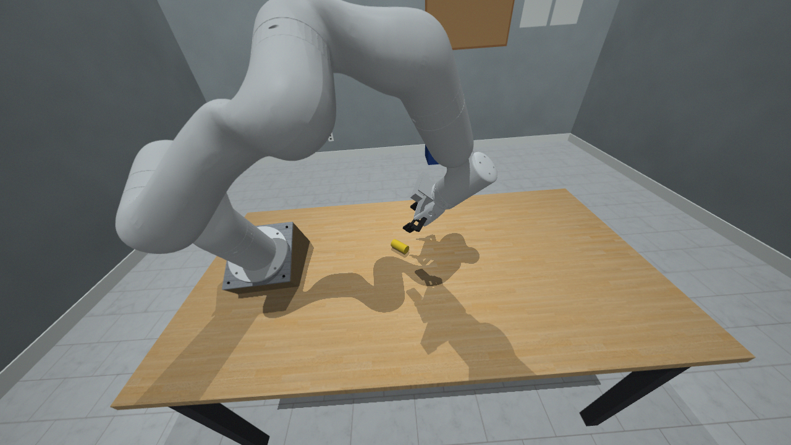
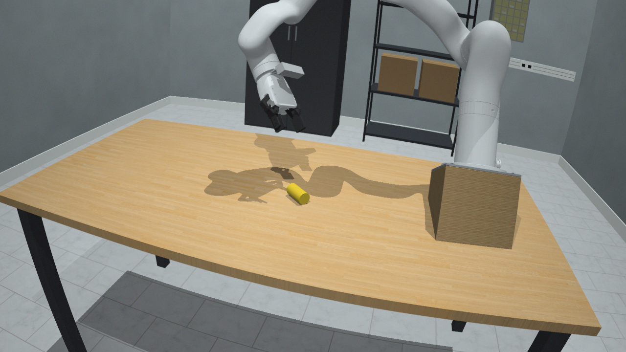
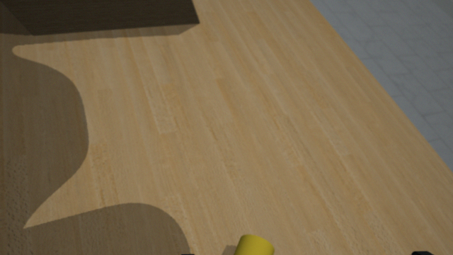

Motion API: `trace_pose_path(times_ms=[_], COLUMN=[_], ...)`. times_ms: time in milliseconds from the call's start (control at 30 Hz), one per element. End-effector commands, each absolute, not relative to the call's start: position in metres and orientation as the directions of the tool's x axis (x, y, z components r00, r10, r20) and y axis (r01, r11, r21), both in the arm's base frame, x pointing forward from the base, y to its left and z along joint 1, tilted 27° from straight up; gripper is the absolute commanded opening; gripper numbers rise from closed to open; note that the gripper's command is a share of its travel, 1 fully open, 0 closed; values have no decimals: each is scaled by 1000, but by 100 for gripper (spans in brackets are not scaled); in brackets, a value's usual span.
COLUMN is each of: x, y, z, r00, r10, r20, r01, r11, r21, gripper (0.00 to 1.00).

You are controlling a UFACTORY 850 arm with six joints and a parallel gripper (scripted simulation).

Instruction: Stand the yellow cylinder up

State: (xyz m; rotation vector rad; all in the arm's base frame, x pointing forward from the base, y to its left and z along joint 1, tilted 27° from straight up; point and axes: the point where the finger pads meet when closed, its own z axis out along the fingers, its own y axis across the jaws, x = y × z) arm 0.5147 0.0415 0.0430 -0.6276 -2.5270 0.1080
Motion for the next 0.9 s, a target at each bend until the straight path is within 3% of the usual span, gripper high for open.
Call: trace_pose_path(times_ms=[0,133,300,867], x=[515,515,516,505], y=[38,22,-2,0], z=[36,4,-43,-65], r00=[-643,-494,-494,-494], r10=[637,789,789,789], r20=[426,366,366,366], r01=[587,735,735,735], r11=[766,604,604,604], r21=[-260,-310,-310,-310], gripper=[100,100,100,100])
